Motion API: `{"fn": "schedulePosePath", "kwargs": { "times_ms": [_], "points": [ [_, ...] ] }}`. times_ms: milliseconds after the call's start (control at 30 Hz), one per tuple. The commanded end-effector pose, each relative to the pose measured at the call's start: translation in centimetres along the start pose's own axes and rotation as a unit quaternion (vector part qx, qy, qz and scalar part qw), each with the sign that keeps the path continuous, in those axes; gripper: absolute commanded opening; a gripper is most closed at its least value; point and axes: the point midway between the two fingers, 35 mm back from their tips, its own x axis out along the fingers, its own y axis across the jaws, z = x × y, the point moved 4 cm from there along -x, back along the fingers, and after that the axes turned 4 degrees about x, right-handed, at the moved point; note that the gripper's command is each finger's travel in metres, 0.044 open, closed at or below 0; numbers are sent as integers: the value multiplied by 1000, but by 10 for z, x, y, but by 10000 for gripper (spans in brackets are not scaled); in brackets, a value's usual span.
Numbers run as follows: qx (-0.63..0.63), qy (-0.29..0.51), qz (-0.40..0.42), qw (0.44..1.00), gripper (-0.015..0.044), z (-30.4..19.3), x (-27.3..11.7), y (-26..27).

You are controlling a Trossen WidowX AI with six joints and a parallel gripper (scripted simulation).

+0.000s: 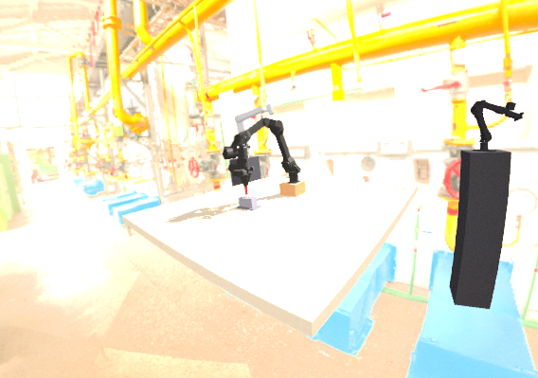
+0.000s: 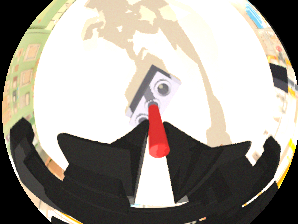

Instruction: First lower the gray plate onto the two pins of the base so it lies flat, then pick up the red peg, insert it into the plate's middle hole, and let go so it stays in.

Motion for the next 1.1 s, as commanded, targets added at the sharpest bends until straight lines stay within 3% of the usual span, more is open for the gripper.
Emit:
{"fn": "schedulePosePath", "kwargs": {
  "times_ms": [0, 1067],
  "points": [
    [0, 0, 0, 1000, 0, 0, 4, 0],
    [0, -1, 2, 1000, 0, 0, 17, -1]
  ]
}}
